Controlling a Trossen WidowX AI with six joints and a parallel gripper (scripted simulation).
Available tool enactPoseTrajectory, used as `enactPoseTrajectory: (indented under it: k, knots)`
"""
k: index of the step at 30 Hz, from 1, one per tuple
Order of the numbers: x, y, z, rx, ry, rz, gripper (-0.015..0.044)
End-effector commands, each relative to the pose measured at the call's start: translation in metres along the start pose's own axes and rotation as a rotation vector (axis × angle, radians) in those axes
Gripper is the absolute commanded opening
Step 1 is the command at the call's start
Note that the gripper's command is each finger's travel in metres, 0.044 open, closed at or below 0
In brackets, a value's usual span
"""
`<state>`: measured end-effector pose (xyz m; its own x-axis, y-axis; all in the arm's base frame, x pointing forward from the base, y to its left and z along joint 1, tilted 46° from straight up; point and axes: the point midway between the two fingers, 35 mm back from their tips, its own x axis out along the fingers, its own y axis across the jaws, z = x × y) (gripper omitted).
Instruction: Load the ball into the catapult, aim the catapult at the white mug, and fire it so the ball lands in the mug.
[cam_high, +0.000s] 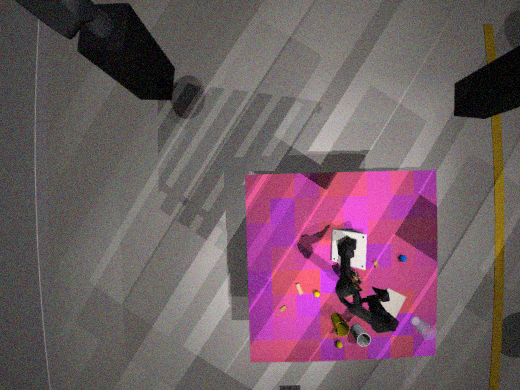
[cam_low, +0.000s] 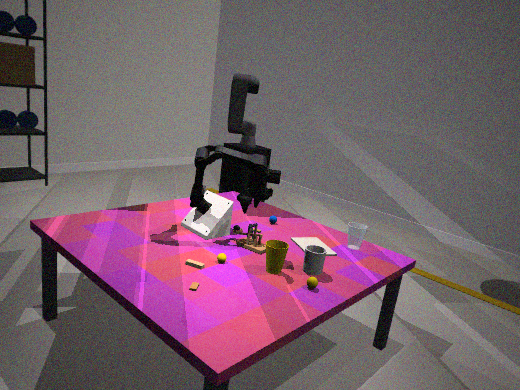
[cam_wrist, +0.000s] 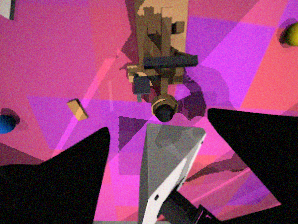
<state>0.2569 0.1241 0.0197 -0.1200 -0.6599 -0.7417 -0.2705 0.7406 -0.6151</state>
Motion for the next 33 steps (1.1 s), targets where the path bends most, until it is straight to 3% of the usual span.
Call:
enactPoseTrajectory:
  k: [1, 12, 23, 33]
  knots:
    - [-0.012, 0.006, 0.036, -0.042, -0.122, 0.033, 0.0440]
    - [-0.065, 0.004, 0.138, -0.124, -0.478, 0.056, 0.0440]
    - [-0.140, -0.032, 0.226, -0.140, -0.821, -0.062, 0.0440]
    - [-0.150, -0.039, 0.235, -0.136, -0.860, -0.086, 0.0440]
